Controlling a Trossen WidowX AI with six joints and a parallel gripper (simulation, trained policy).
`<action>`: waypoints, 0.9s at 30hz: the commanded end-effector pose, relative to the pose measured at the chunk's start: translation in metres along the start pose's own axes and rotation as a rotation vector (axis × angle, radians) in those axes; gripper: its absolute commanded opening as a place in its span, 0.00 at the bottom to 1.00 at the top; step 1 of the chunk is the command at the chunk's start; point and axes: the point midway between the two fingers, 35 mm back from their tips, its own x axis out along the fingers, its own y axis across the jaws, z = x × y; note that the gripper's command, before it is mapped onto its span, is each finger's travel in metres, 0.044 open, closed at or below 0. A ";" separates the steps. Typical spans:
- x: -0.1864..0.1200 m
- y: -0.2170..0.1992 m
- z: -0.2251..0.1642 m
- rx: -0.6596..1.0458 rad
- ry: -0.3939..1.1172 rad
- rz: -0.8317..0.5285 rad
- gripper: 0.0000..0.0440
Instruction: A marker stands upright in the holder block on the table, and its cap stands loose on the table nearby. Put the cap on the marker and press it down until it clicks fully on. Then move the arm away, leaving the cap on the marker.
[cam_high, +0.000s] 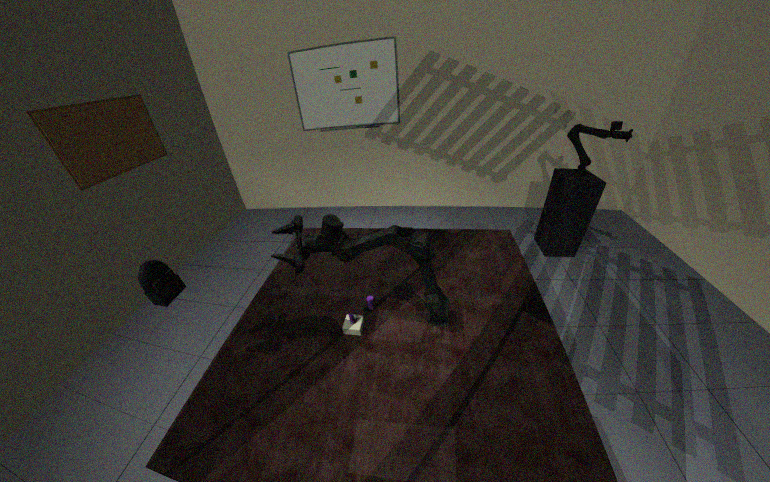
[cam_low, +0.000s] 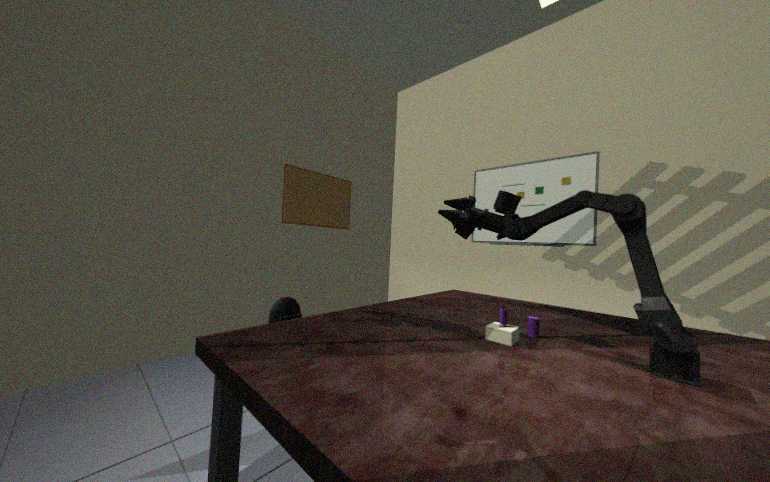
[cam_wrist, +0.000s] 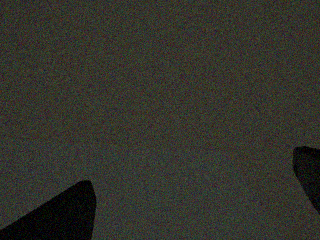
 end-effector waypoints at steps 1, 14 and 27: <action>0.000 0.000 0.001 0.005 -0.011 -0.002 0.85; -0.007 0.005 0.017 0.059 -0.160 -0.038 0.56; -0.018 0.006 0.025 0.088 -0.294 -0.080 0.62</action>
